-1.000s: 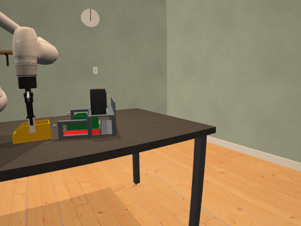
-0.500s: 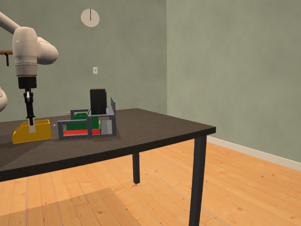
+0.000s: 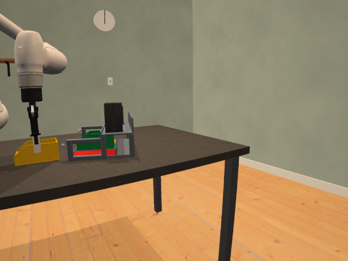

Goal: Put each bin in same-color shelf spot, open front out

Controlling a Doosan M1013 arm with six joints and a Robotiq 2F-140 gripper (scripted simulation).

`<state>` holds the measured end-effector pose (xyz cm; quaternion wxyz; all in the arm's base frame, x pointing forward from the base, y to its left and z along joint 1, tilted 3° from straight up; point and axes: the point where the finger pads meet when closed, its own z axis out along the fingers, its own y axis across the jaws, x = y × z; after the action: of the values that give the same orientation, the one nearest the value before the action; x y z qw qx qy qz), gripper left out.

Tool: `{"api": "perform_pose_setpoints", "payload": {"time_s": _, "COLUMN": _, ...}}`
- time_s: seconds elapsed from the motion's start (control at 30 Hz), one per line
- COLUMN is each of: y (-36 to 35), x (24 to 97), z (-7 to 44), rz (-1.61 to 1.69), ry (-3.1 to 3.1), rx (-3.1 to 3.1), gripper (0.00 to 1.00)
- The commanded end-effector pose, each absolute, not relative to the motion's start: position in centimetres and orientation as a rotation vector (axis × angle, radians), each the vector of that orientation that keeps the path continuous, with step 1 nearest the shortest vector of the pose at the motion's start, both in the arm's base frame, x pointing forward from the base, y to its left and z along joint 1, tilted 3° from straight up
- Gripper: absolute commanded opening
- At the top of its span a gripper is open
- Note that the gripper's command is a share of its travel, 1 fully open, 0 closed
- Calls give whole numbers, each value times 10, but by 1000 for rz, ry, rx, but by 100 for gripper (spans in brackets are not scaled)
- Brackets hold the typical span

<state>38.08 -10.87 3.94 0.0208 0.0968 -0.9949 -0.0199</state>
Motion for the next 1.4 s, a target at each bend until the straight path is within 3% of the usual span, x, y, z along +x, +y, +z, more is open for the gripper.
{"api": "perform_pose_setpoints", "payload": {"time_s": 0.0, "y": -109, "x": 381, "z": 41, "rz": -62, "ry": -3085, "rx": 300, "gripper": 10}}
{"api": "perform_pose_setpoints", "payload": {"time_s": 1.37, "y": -110, "x": 382, "z": 67, "rz": -62, "ry": -3085, "rx": 300, "gripper": 10}}
